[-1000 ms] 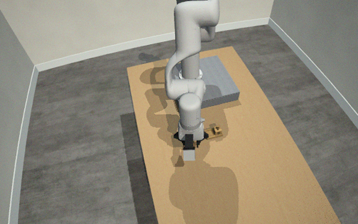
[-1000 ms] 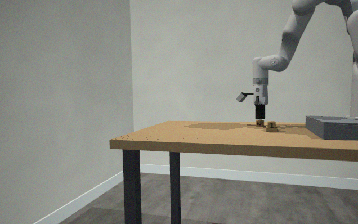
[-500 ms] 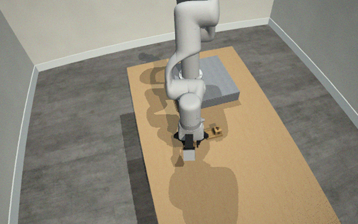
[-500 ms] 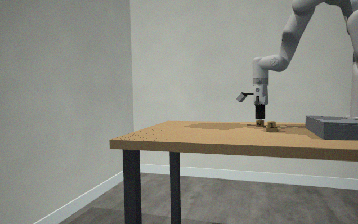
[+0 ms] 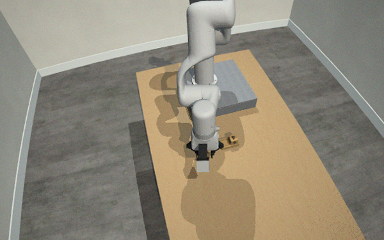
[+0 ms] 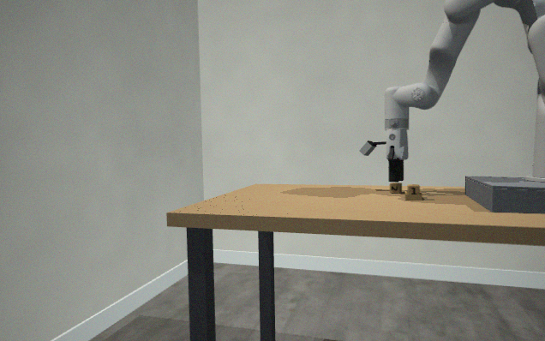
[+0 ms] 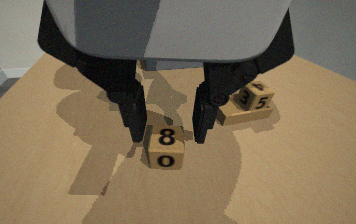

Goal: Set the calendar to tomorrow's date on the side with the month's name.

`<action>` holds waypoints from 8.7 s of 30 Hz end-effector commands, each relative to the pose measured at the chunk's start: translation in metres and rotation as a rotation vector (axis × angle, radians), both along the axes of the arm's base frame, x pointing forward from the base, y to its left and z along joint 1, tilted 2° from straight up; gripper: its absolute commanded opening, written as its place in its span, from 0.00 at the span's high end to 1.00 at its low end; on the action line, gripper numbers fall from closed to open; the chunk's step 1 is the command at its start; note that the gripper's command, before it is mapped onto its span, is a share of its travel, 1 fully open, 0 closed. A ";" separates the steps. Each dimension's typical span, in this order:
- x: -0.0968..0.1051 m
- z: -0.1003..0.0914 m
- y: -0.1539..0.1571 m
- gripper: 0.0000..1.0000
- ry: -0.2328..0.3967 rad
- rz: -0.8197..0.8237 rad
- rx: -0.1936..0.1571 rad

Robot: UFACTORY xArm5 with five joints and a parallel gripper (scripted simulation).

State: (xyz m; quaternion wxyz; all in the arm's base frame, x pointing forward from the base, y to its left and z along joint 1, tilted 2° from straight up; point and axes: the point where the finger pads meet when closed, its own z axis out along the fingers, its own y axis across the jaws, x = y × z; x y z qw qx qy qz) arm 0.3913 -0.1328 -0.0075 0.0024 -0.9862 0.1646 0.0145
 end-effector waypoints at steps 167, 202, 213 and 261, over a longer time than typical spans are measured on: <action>-0.005 0.047 0.000 0.51 -0.343 -0.001 -0.118; -0.009 0.043 0.001 0.51 -0.635 0.000 -0.218; -0.011 0.043 0.002 0.51 -0.703 -0.001 -0.242; -0.014 0.038 0.002 0.51 -0.912 -0.002 -0.314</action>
